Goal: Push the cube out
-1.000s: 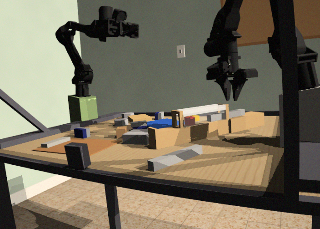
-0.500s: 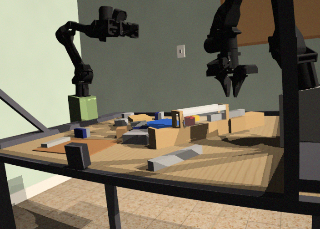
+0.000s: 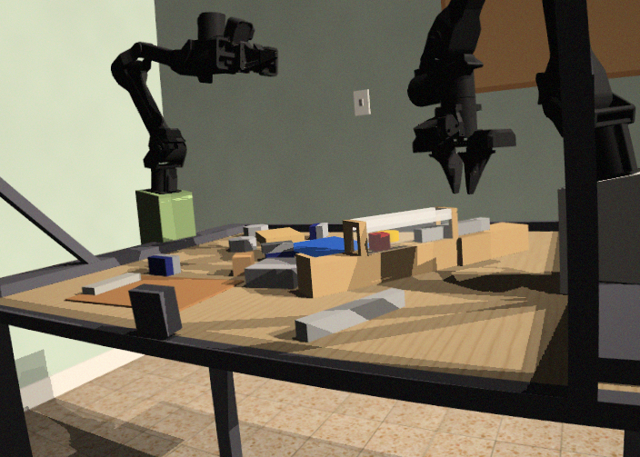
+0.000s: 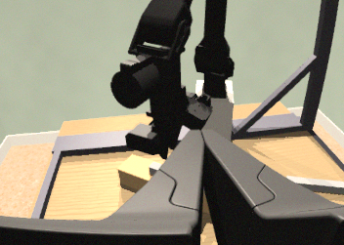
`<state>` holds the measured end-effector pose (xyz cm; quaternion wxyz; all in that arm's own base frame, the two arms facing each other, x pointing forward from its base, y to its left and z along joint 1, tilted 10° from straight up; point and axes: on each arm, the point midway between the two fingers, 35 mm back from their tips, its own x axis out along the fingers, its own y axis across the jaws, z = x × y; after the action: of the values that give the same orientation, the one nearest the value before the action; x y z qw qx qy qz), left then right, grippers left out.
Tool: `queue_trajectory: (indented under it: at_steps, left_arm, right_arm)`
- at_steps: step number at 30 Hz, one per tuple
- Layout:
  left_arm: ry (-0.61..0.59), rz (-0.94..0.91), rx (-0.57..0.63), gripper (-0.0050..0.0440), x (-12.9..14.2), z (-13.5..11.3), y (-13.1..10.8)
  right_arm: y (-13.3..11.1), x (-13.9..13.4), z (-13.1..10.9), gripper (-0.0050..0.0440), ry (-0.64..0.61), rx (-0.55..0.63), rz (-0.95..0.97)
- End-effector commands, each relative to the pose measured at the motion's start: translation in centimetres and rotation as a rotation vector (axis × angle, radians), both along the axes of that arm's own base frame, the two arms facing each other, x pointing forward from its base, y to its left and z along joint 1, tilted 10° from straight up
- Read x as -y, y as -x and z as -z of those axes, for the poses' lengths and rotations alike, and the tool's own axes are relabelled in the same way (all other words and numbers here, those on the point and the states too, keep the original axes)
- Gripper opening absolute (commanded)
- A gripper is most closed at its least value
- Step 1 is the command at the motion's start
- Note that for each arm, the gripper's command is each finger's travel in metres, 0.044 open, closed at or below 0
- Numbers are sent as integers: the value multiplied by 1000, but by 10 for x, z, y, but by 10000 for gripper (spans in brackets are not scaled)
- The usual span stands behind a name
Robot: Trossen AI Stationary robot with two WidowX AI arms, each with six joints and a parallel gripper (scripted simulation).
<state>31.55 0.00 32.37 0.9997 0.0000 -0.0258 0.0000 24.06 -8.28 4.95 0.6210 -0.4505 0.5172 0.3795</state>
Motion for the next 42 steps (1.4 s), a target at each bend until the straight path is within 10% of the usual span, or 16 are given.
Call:
queue_trajectory:
  at_steps: [1,42]
  left_arm:
    - [-3,2,21,0,0,-8,2]
    - [-3,2,21,0,0,-8,2]
  right_arm:
    - [-2,0,-4,150,5,18,-3]
    - [-42,-96,-45,150,-144,-22,856]
